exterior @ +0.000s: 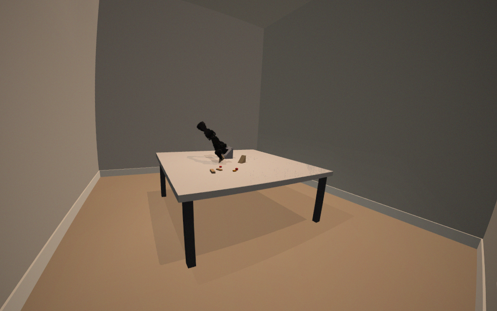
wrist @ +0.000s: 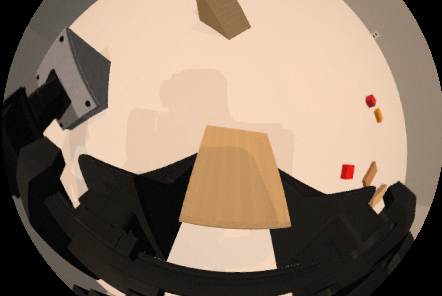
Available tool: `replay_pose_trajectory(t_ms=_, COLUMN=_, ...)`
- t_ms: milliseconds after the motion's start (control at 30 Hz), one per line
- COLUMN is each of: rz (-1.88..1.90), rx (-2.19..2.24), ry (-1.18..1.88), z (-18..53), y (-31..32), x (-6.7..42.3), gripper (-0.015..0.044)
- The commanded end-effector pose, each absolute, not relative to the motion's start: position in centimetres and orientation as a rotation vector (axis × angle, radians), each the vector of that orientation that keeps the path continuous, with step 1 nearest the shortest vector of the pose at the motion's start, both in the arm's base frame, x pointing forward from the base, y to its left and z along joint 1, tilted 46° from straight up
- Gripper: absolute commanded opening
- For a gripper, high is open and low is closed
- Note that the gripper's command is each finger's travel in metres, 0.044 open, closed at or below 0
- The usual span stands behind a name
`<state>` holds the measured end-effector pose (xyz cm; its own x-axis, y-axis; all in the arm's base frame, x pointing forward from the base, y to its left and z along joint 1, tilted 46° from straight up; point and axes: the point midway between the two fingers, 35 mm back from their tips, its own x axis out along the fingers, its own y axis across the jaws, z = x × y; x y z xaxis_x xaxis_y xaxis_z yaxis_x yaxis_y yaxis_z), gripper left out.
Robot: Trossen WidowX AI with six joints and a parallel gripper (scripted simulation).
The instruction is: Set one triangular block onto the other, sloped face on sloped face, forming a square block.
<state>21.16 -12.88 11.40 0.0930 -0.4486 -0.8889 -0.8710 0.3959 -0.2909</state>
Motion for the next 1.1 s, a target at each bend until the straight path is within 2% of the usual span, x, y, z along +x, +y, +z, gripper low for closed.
replay_pose_trajectory(t_ms=0, rz=0.513, rx=-1.196, ry=1.453, z=12.0, y=-13.1, x=21.0, gripper=0.0)
replay_pose_trajectory(t_ms=633, rz=0.747, rx=-0.989, ry=1.031, z=13.9, y=-15.3, x=19.4, gripper=0.0)
replay_pose_trajectory(t_ms=1067, rz=0.728, rx=-1.009, ry=1.089, z=13.5, y=-15.0, x=19.4, gripper=0.0341)
